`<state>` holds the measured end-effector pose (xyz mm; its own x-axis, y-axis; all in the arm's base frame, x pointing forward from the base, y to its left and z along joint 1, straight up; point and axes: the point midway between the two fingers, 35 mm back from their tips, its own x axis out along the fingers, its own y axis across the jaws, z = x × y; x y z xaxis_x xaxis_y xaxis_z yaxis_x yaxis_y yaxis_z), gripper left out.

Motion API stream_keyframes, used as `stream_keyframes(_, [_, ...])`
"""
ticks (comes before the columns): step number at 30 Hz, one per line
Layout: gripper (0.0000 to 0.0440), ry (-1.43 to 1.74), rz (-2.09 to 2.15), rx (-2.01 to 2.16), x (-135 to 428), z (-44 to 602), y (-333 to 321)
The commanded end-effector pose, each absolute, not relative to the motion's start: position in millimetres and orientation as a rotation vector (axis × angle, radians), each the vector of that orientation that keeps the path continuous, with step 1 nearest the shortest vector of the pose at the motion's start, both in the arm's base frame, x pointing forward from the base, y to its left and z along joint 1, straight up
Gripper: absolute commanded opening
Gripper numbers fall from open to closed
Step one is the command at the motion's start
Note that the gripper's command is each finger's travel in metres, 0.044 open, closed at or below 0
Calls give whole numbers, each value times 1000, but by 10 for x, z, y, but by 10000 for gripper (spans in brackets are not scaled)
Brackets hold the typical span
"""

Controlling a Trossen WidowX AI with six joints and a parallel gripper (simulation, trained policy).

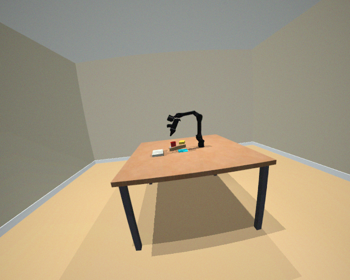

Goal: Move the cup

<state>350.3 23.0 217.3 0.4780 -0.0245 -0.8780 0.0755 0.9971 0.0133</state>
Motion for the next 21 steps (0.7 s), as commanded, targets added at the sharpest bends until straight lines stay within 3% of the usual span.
stream_keyframes(1, [121, 1131, -66, 27, 3490, 2132, 191])
stream_keyframes(21, [108, 1427, -51, -94, 3377, 1817, -135])
